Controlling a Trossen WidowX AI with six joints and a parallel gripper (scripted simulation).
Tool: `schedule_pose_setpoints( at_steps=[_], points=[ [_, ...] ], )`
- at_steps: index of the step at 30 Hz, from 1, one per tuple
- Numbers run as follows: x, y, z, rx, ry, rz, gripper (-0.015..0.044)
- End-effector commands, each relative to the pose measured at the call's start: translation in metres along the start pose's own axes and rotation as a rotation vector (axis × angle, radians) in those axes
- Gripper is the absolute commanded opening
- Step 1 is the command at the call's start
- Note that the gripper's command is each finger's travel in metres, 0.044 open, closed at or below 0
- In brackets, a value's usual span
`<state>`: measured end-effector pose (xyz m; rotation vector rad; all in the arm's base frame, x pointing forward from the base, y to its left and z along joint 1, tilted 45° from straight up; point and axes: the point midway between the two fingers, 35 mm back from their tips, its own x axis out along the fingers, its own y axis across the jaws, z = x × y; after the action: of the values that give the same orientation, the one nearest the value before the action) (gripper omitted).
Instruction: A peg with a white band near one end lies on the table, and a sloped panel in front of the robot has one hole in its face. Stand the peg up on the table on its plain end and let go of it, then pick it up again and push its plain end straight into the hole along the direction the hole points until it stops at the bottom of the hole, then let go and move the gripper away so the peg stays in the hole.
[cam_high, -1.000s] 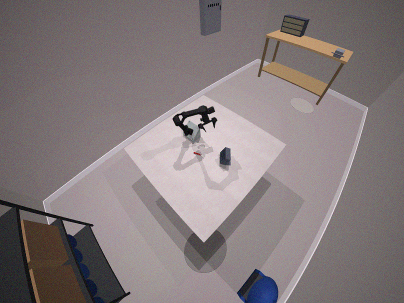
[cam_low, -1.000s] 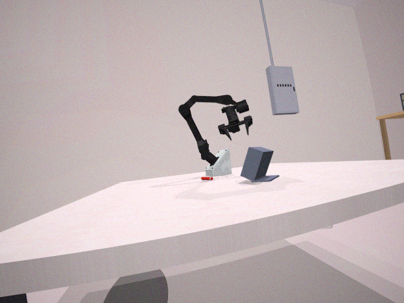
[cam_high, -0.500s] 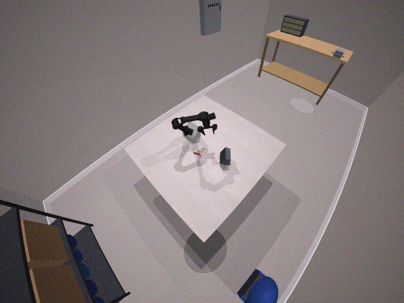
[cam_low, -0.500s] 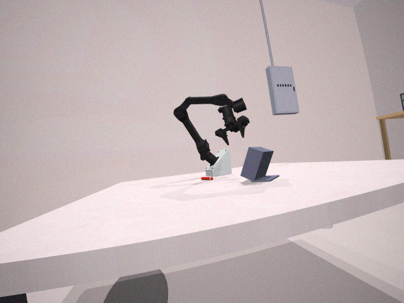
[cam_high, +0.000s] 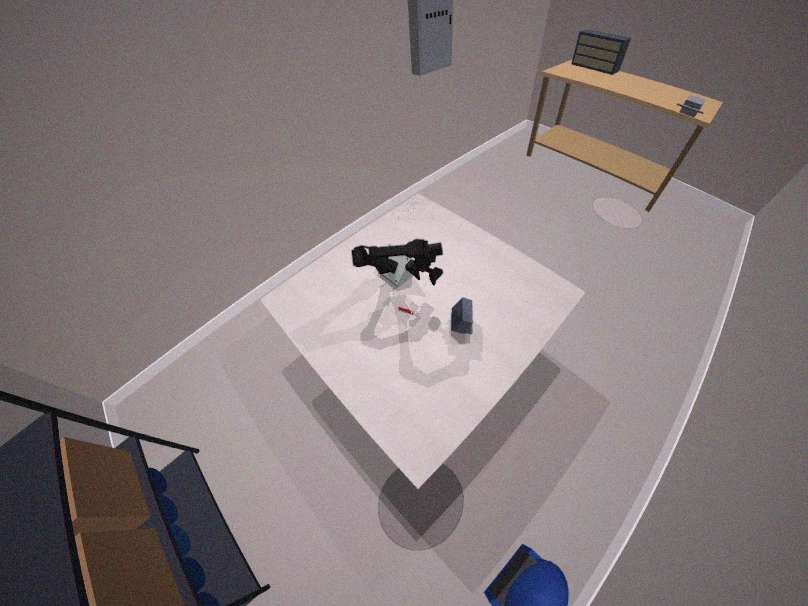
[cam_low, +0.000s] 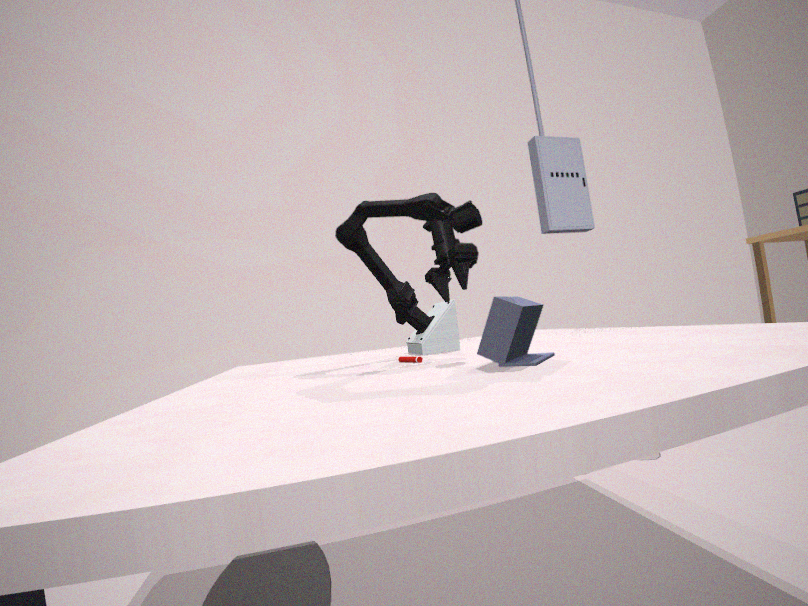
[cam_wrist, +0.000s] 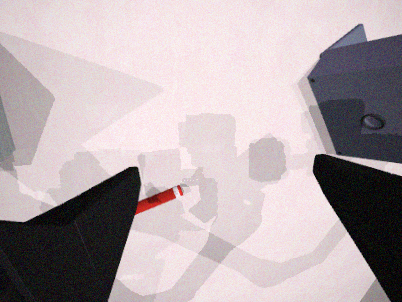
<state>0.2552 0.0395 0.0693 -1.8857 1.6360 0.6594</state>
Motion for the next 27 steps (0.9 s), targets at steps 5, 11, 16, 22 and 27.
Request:
schedule_pose_setpoints(
  at_steps=[5,11,16,22,27],
  points=[
    [0.015,0.000,-0.025,0.286,0.000,0.050,0.0440],
    [0.026,0.003,-0.043,0.490,0.010,0.088,0.0440],
    [0.035,0.006,-0.058,0.659,0.023,0.118,0.0440],
    [0.046,0.011,-0.076,0.863,0.046,0.153,0.0440],
    [0.054,0.017,-0.090,1.033,0.070,0.180,0.0440]
  ],
)
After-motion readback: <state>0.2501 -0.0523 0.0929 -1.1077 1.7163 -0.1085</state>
